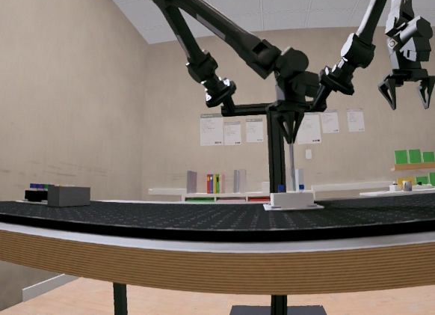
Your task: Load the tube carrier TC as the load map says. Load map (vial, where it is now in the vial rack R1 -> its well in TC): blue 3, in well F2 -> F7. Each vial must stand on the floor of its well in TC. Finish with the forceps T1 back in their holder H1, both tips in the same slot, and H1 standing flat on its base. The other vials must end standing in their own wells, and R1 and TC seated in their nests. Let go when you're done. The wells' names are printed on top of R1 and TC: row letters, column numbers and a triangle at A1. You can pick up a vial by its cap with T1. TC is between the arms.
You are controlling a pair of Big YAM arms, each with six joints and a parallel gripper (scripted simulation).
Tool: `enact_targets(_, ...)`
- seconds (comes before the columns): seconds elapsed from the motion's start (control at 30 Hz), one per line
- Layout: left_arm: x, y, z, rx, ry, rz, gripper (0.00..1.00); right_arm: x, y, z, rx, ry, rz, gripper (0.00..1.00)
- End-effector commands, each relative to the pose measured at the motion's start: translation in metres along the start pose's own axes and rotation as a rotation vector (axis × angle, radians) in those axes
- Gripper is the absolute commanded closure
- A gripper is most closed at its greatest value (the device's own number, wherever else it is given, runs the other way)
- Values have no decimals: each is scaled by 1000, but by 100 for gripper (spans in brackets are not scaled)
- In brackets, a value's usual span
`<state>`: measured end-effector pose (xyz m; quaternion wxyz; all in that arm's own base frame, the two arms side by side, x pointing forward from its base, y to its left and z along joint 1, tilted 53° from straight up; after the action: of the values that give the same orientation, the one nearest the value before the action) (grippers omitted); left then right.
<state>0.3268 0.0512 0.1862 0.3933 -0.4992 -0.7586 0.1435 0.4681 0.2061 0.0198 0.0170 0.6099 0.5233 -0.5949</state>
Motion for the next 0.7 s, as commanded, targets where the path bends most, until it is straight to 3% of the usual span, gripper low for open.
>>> enact_targets(0.0, 1, -1, -2, -13, 1, -2, 0, -14, 6, 5, 14, 164, 4, 93)
enact_targets(0.13, 1, -1, -2, -13, 1, -2, 0, -10, 11, 9, 27, 204, 1, 93)
enact_targets(0.57, 1, -1, -2, -13, 1, -2, 0, -35, 5, 17, 16, 553, 9, 93)
enact_targets(0.67, 1, -1, -2, -13, 1, -2, 0, -39, 4, 16, 10, 558, 10, 93)
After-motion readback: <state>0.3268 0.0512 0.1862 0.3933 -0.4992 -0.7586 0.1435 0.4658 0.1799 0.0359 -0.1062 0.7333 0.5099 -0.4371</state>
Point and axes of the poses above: on each arm, the point where the finger pads meet when closed, its own y axis out along the fingers, its own x axis across the jaws, z = x × y, the point moved 10 cm from there along -y, back along the fingers, and after that the axes turned 2 degrees about -y, right-handed, at the moved point
